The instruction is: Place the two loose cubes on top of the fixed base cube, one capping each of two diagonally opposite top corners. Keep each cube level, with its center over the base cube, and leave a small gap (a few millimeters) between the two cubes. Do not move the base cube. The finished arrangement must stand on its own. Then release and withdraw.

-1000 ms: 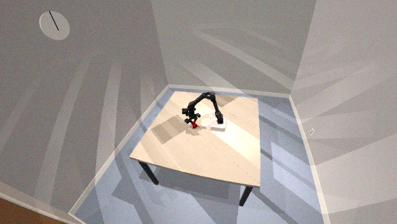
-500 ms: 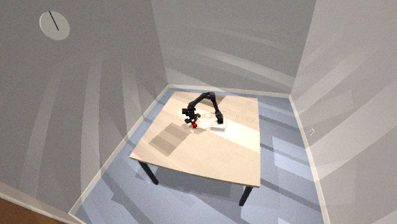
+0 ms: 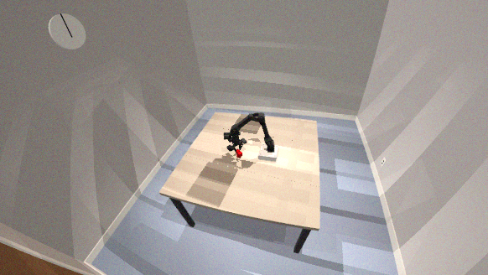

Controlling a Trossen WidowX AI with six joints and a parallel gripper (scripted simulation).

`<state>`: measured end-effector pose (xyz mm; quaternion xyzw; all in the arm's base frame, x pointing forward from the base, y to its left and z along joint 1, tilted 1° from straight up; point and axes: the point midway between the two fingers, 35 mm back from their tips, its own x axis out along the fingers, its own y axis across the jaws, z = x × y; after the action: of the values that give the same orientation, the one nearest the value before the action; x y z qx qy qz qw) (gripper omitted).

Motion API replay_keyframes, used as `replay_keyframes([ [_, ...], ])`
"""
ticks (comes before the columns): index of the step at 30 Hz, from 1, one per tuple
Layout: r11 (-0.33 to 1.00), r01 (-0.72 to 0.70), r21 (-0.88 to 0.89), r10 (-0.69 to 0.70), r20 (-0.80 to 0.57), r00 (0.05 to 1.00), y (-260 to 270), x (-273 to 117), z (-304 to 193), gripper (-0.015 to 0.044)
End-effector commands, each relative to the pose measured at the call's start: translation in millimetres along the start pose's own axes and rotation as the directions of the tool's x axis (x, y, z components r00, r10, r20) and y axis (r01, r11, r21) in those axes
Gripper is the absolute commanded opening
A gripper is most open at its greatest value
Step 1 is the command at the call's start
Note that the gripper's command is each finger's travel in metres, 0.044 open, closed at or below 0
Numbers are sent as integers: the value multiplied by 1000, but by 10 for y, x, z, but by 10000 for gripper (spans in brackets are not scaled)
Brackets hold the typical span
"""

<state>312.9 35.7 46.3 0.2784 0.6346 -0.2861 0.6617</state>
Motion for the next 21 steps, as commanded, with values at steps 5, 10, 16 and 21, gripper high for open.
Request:
replay_keyframes([
  [5,1000,-8,1,8,5,1000,10,-130,8,205],
  [10,1000,-8,1,8,5,1000,10,-191,8,205],
  [16,1000,-8,1,8,5,1000,9,-265,8,205],
  [21,1000,-8,1,8,5,1000,8,-327,8,205],
])
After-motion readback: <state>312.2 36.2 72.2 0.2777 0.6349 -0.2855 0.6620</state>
